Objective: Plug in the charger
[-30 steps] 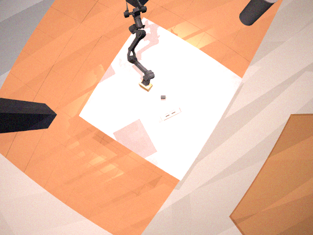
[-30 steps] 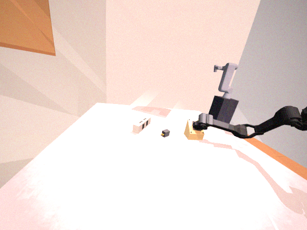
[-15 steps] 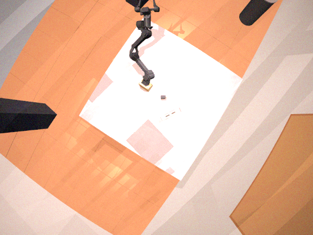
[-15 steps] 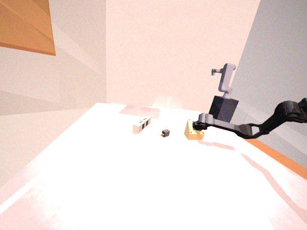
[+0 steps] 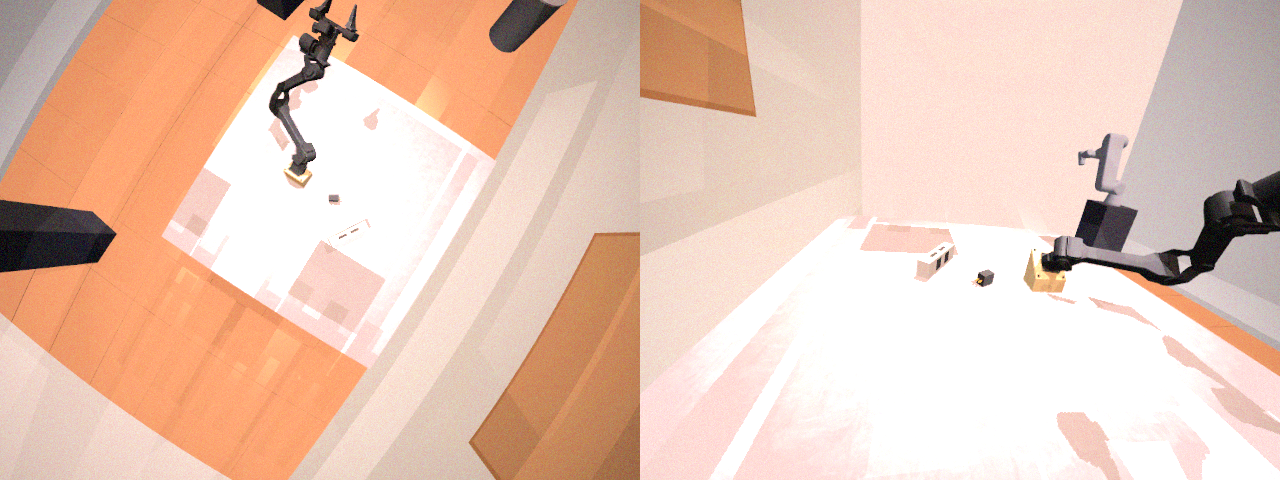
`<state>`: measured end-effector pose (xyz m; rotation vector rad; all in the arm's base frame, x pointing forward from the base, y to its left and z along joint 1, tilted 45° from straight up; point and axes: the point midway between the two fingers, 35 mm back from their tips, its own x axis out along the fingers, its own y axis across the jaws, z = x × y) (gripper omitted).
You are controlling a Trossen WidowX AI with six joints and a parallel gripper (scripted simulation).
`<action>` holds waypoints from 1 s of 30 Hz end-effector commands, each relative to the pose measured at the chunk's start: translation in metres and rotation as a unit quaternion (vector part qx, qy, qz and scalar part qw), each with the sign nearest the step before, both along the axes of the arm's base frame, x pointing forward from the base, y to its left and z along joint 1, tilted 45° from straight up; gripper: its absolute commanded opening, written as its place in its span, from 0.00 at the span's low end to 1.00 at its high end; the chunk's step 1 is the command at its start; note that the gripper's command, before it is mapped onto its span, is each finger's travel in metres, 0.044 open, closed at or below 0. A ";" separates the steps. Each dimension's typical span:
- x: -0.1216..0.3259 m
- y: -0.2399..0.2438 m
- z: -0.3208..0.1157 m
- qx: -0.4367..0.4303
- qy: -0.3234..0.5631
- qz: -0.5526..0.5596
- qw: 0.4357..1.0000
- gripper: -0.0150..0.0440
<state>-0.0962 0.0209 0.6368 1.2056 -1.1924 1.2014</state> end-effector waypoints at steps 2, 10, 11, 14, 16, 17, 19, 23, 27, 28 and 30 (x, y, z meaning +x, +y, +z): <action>0.058 -0.007 0.001 -0.004 0.080 -0.065 0.995 1.00; 0.127 -0.014 -0.010 -0.023 0.181 -0.111 0.977 1.00; 0.138 -0.014 -0.015 -0.027 0.200 -0.105 0.974 1.00; 0.168 -0.018 -0.024 -0.039 0.245 -0.128 0.960 1.00; 0.187 -0.021 -0.030 -0.047 0.271 -0.150 0.950 1.00; 0.197 -0.022 -0.033 -0.052 0.284 -0.160 0.944 1.00; 0.215 -0.026 -0.040 -0.062 0.309 -0.180 0.932 1.00; 0.250 -0.032 -0.057 -0.086 0.358 -0.217 0.904 1.00; 0.283 -0.038 -0.076 -0.114 0.404 -0.249 0.873 1.00; 0.291 -0.039 -0.082 -0.122 0.415 -0.256 0.864 1.00; 0.306 -0.042 -0.093 -0.138 0.437 -0.270 0.847 1.00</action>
